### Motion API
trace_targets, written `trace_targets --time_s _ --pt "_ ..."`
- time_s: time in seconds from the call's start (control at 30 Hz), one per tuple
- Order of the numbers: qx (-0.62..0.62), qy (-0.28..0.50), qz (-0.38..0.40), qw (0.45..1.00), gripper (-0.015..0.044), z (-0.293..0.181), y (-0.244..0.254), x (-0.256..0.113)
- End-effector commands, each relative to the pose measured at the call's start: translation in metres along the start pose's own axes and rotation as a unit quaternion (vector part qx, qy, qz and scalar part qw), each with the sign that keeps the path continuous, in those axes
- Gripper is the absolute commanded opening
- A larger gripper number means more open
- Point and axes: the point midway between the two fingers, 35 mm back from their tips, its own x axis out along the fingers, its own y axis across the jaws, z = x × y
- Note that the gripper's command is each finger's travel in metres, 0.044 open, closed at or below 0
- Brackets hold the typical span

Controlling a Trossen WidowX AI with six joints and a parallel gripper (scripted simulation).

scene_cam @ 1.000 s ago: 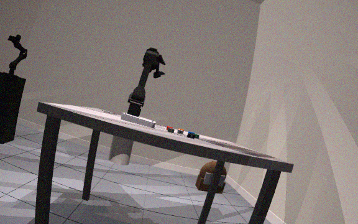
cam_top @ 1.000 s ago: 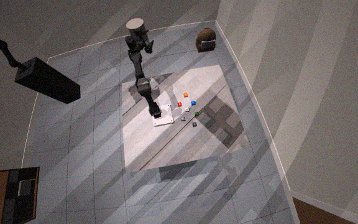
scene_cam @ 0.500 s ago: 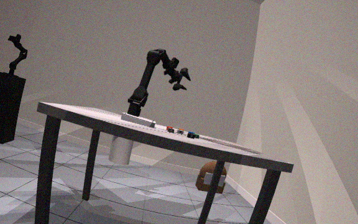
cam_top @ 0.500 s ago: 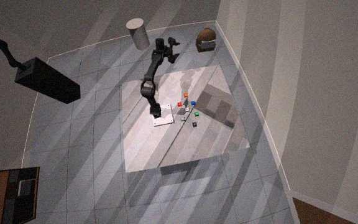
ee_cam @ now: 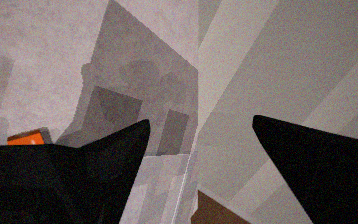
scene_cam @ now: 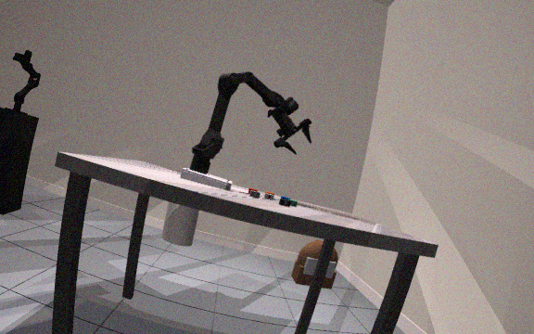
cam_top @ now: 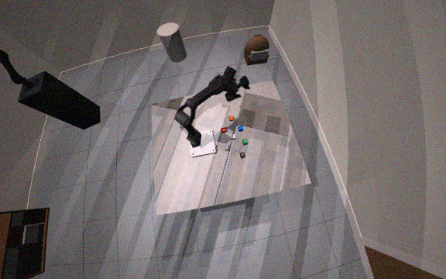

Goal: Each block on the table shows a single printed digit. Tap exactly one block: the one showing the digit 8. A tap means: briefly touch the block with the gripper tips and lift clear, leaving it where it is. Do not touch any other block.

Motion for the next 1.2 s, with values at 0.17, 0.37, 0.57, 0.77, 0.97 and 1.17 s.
trace_targets --time_s 0.17,0.37,0.57,0.77,0.97,1.17 --pt "0.216 0.13 0.137 0.958 0.04 -0.142 0.054 0.011" --pt "0.388 0.219 0.21 0.87 0.04 -0.216 0.104 -0.014" --pt "0.58 0.305 0.264 0.708 0.04 -0.266 0.163 -0.062" --pt "0.649 0.332 0.276 0.626 0.04 -0.275 0.184 -0.084" --pt "0.649 0.332 0.276 0.626 0.04 -0.275 0.184 -0.084" --pt "0.649 0.332 0.276 0.626 0.04 -0.275 0.184 -0.084"
